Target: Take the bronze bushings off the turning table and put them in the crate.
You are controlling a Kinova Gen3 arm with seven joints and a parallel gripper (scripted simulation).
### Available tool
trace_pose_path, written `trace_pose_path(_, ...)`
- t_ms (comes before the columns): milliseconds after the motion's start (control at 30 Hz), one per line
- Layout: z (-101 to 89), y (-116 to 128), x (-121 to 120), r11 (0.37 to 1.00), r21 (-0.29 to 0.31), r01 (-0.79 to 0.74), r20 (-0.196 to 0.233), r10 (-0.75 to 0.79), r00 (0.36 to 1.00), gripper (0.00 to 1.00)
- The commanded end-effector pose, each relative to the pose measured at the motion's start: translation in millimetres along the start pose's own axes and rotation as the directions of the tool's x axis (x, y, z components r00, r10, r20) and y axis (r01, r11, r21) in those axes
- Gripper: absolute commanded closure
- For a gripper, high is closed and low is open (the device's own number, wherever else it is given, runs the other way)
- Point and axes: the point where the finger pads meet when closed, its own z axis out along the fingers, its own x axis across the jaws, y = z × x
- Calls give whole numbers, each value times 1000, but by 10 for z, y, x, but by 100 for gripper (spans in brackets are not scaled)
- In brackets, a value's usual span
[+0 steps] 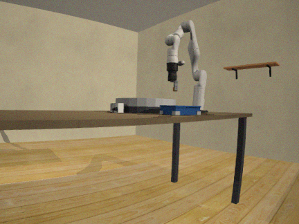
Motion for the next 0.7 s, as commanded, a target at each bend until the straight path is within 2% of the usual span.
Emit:
trace_pose_path(0, 11, -9, 12, 1000, 2, 4, 2, -4, 1000, 100)
trace_pose_path(167, 11, -9, 12, 1000, 2, 4, 2, -4, 1000, 100)
trace_pose_path(333, 8, -18, 514, 1000, 2, 4, 1, -4, 1000, 100)
trace_pose_path(667, 8, -18, 514, 1000, 2, 4, 1, -4, 1000, 100)
